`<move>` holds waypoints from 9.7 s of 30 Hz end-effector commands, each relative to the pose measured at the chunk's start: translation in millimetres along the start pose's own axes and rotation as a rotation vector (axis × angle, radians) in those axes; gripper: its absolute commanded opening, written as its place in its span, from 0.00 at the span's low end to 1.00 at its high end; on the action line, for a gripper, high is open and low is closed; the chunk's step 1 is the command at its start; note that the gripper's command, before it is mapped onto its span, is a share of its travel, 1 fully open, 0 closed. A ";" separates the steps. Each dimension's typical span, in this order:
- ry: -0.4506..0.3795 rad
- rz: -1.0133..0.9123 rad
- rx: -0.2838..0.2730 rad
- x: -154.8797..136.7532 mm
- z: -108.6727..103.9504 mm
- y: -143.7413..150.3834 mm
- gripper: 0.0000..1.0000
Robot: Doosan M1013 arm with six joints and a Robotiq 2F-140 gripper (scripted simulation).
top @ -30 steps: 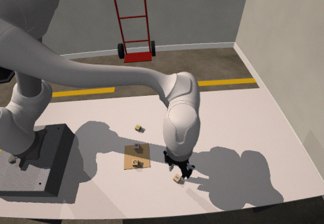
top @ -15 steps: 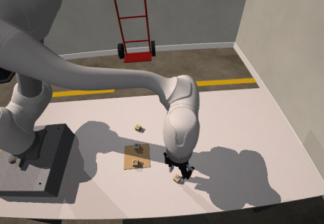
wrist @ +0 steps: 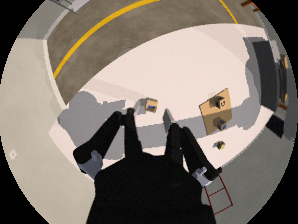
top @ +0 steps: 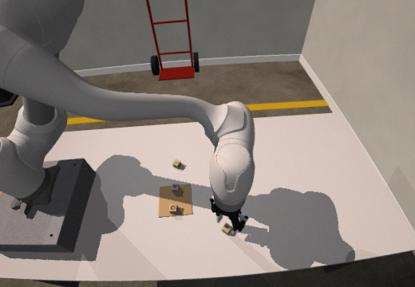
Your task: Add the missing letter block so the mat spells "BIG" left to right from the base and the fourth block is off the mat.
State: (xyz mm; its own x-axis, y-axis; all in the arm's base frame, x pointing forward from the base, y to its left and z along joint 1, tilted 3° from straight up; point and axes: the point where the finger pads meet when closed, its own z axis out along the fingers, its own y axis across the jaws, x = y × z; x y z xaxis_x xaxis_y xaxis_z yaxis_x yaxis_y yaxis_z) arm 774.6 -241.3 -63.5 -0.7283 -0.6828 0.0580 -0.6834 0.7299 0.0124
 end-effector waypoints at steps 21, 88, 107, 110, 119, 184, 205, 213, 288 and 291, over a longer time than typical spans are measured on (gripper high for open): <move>0.000 0.000 0.000 -0.1 14.5 -0.2 0.40; 0.000 0.000 0.000 -0.1 51.8 -0.2 0.28; 0.000 0.000 0.000 -0.1 51.8 -0.2 0.16; 0.000 0.000 0.000 -0.1 51.8 -0.2 0.16; 0.000 0.000 0.000 -0.1 51.8 -0.2 0.16; 0.000 -0.621 0.000 29.2 -52.5 226.6 0.16; 0.000 -0.680 0.000 35.5 -47.6 248.4 0.16; 0.000 -0.681 0.000 34.8 -25.7 248.5 0.16; 0.000 -0.681 0.000 32.9 47.3 249.1 0.16; 0.000 -0.681 0.000 32.9 47.3 249.1 0.16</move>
State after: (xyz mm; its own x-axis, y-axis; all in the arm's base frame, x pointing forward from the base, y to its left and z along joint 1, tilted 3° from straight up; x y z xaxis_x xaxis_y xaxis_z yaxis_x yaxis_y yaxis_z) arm 578.0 -83.4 -105.9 -0.1360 -0.9900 0.0374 -0.9894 0.1377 0.0460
